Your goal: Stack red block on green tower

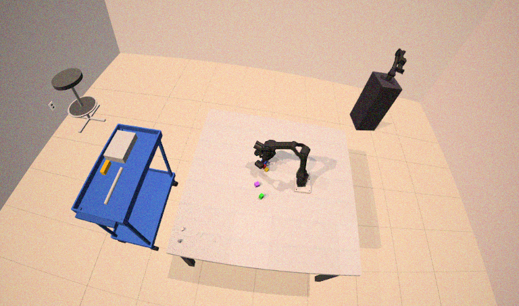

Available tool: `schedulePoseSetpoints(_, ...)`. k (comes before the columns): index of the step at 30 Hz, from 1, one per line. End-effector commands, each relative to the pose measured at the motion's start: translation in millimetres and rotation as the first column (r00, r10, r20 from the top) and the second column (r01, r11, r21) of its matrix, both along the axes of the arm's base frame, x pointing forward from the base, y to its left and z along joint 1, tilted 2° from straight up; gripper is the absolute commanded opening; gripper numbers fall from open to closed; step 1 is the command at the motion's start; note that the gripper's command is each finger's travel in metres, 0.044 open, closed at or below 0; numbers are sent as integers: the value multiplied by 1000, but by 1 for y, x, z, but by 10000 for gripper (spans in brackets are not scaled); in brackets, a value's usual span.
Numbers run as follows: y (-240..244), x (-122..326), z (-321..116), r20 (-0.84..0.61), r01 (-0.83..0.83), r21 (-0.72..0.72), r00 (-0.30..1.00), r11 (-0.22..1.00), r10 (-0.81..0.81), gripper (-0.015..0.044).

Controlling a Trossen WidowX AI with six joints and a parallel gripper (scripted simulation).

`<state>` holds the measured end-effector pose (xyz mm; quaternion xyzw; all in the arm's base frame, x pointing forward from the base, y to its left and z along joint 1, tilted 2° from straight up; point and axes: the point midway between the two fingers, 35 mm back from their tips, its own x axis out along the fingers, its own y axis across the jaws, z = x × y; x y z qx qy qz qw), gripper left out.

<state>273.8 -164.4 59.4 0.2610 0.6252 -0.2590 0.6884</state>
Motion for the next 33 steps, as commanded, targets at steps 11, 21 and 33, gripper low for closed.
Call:
schedulePoseSetpoints(11,5,-3,-26,-25,0,29,1000,1000,1,440)
schedulePoseSetpoints(21,5,-3,-26,-25,0,29,1000,1000,1,440)
schedulePoseSetpoints(33,5,-3,-26,-25,0,29,1000,1000,1,440)
